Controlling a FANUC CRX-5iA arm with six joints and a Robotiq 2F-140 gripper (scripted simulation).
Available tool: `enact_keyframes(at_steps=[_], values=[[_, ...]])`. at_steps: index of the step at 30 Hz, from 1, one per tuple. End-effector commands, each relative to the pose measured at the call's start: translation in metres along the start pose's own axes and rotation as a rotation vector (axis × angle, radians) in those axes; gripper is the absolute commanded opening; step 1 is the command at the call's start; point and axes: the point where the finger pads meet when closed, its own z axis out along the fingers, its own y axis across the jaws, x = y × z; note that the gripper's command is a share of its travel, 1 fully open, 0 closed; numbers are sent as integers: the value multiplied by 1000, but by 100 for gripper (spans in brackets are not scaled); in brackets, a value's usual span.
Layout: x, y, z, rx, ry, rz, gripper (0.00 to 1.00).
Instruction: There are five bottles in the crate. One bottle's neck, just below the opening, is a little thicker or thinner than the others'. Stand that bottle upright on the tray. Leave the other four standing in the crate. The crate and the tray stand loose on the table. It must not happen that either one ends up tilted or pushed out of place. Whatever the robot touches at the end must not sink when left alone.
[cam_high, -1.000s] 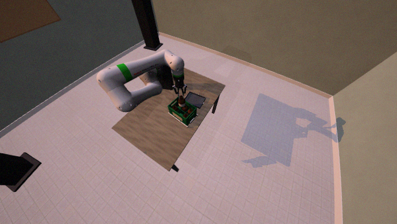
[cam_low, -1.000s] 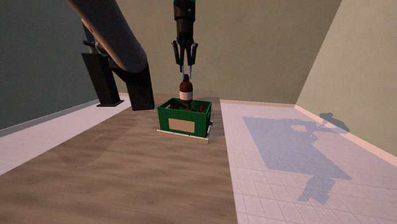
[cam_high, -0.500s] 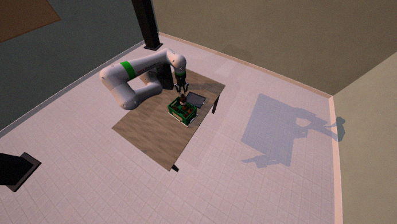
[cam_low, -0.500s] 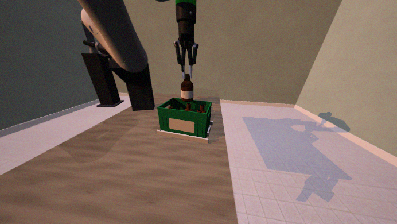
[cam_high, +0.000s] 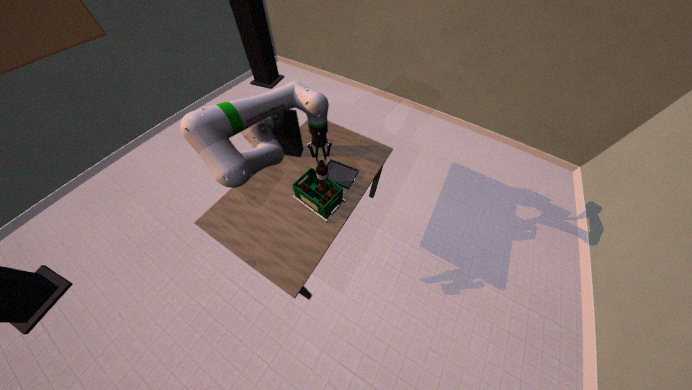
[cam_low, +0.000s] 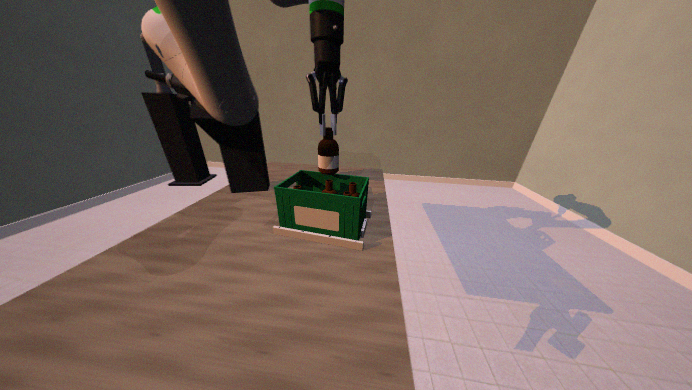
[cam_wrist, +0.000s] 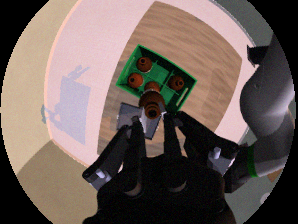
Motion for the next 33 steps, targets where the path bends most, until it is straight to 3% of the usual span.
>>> enact_keyframes(at_steps=[1,33], values=[[-7,-6,-1,1,0,0,10],[-60,-49,-1,1,0,0,10]])
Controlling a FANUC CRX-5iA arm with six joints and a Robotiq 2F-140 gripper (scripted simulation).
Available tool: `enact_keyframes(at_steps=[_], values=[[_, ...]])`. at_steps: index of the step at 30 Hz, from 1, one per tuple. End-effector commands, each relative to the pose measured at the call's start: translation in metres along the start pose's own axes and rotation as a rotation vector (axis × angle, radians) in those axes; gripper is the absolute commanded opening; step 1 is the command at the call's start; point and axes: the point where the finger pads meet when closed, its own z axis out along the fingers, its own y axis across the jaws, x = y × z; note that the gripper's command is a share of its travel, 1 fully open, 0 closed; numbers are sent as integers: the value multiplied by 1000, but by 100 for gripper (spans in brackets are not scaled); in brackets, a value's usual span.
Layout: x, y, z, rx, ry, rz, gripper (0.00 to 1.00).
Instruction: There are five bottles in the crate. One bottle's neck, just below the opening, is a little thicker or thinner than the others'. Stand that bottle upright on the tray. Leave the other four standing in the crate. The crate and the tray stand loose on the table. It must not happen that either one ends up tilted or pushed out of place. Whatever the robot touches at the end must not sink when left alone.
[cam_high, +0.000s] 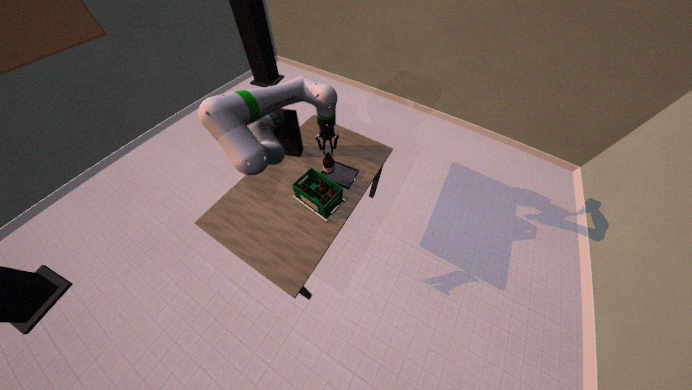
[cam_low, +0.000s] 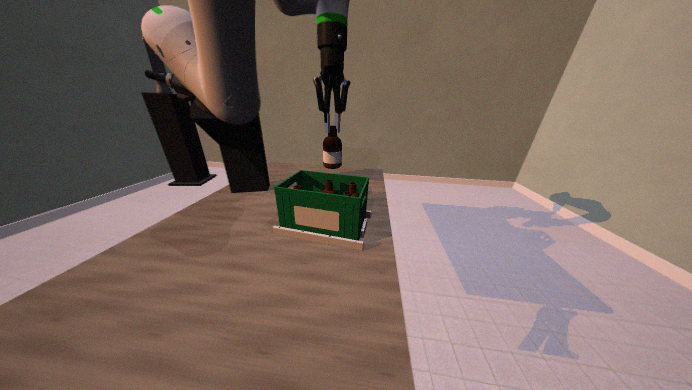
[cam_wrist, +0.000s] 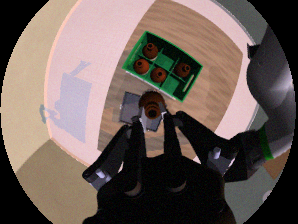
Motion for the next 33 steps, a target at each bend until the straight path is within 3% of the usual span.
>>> enact_keyframes(at_steps=[1,33], values=[[-7,-6,-1,1,0,0,10],[-54,-45,-1,1,0,0,10]])
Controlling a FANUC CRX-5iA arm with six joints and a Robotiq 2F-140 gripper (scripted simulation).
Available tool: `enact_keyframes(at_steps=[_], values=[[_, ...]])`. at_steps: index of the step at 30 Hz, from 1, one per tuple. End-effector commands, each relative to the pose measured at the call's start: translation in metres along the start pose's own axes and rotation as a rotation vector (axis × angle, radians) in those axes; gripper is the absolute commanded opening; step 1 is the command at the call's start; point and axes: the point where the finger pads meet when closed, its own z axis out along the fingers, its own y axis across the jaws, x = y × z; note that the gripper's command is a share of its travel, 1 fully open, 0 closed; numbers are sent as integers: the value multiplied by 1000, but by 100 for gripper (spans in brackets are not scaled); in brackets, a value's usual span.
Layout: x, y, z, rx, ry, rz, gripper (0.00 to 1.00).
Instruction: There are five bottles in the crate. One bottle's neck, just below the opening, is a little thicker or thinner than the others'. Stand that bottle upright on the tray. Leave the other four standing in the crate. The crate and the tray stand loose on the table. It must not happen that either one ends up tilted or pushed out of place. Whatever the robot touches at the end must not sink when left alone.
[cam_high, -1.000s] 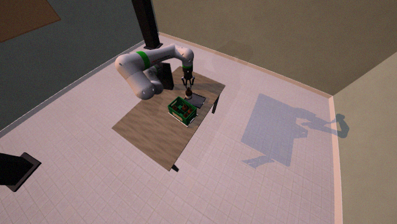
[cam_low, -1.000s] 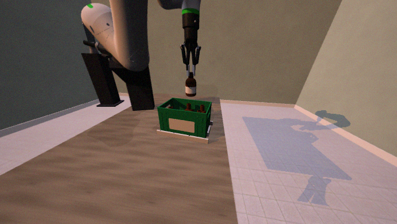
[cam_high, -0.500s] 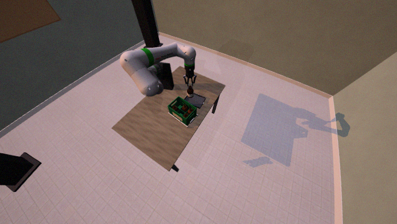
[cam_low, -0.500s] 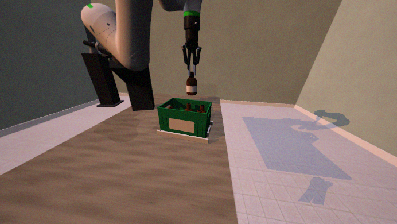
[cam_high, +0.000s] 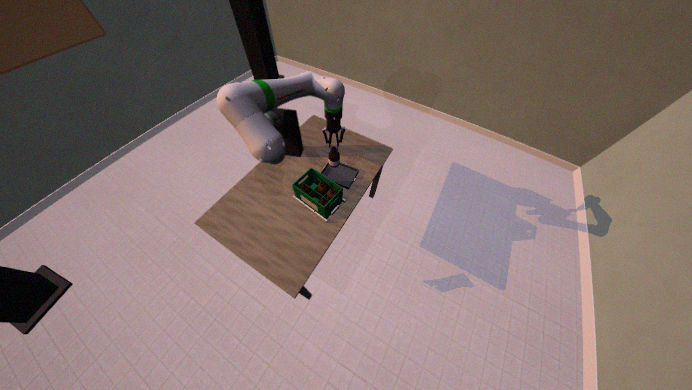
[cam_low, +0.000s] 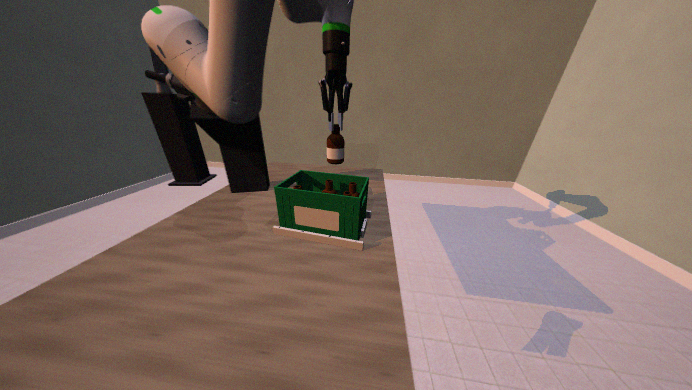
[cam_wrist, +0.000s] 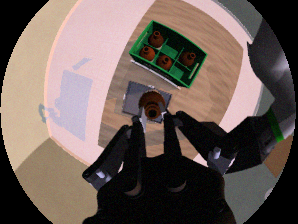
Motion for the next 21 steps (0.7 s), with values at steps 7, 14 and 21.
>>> enact_keyframes(at_steps=[7,14,21], values=[[-12,-11,-1,2,0,0,10],[-20,-17,-1,2,0,0,10],[-28,-24,-1,2,0,0,10]])
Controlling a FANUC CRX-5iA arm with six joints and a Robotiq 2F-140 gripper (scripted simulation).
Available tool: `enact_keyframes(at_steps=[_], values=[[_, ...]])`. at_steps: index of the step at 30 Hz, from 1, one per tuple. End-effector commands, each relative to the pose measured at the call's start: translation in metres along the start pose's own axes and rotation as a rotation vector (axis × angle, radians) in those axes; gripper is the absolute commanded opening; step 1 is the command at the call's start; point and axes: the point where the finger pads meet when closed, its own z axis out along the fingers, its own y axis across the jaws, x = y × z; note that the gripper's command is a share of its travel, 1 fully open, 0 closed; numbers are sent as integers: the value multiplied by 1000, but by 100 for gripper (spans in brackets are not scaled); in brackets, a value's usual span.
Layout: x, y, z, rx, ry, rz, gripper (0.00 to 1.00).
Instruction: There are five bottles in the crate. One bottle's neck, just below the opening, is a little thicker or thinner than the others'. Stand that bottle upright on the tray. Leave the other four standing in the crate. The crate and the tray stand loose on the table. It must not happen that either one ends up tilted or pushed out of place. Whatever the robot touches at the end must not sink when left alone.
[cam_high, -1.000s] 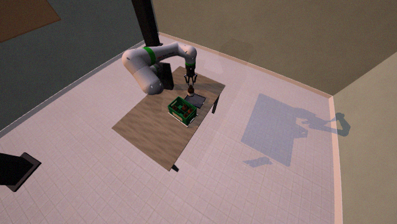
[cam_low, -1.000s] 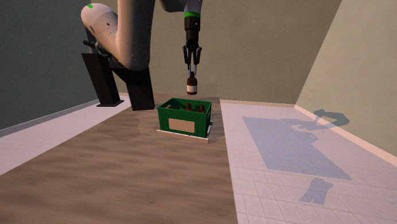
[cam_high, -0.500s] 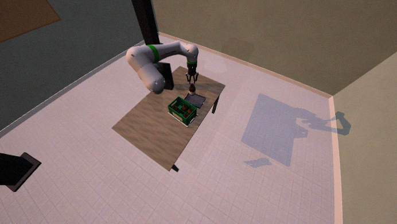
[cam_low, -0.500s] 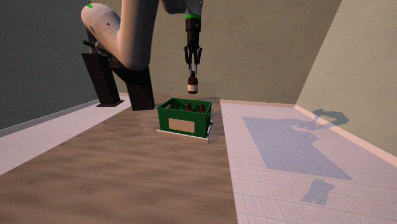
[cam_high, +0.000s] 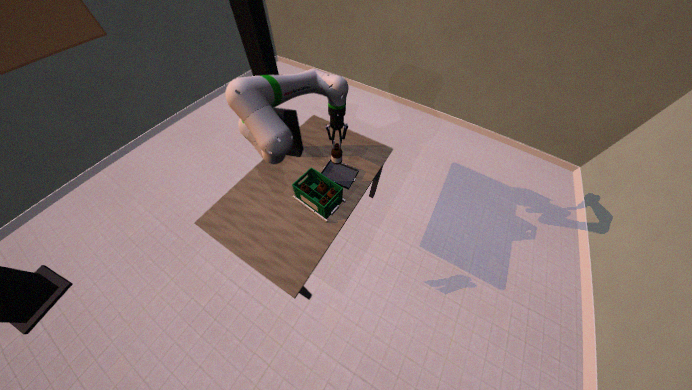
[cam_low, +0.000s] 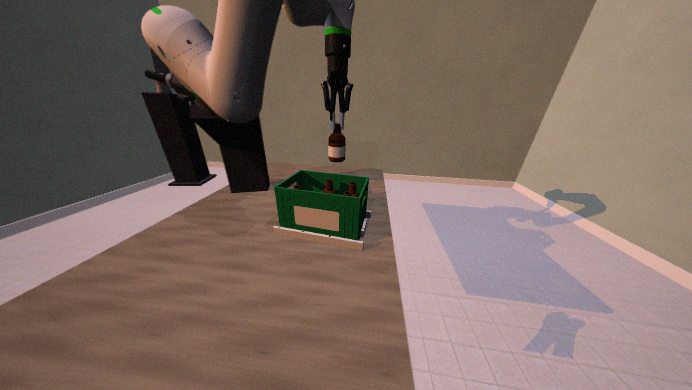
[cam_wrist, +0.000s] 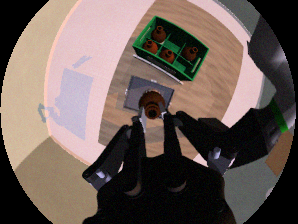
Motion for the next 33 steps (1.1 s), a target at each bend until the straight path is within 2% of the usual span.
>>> enact_keyframes(at_steps=[1,33], values=[[-4,-4,-1,2,0,0,10],[-23,-19,-1,2,0,0,10]])
